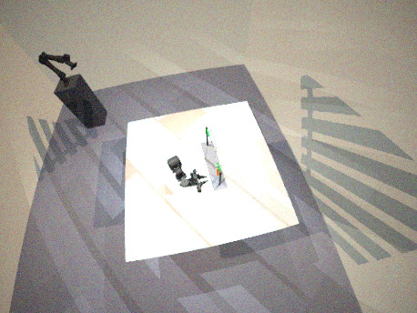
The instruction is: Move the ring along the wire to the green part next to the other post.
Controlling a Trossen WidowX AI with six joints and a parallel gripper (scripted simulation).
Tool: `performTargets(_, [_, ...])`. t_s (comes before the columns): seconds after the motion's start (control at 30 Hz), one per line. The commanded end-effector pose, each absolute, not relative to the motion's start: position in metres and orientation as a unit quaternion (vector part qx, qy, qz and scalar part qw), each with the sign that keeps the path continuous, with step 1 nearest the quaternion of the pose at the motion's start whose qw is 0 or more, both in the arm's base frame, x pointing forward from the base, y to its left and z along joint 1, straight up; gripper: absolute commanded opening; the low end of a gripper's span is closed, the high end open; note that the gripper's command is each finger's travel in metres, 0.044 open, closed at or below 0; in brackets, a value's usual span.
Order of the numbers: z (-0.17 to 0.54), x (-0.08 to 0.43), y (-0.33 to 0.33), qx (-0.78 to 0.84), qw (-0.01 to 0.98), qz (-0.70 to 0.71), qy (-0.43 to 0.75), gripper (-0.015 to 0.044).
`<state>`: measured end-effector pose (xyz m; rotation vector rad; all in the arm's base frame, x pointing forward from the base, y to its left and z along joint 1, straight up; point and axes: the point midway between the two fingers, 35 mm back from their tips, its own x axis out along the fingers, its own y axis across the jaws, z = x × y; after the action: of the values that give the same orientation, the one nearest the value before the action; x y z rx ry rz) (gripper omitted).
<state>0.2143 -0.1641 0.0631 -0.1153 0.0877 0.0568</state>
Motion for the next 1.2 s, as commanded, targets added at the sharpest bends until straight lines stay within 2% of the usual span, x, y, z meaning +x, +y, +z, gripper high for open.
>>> performTargets(0.0, [0.073, 0.225, -0.166, -0.048, 0.998, 0.027, 0.044, 0.0160])
performTargets(0.3, [0.104, 0.253, -0.163, -0.009, 0.999, 0.025, 0.040, 0.0160])
performTargets(1.17, [0.103, 0.288, -0.165, -0.009, 0.999, 0.025, 0.040, 0.0160])
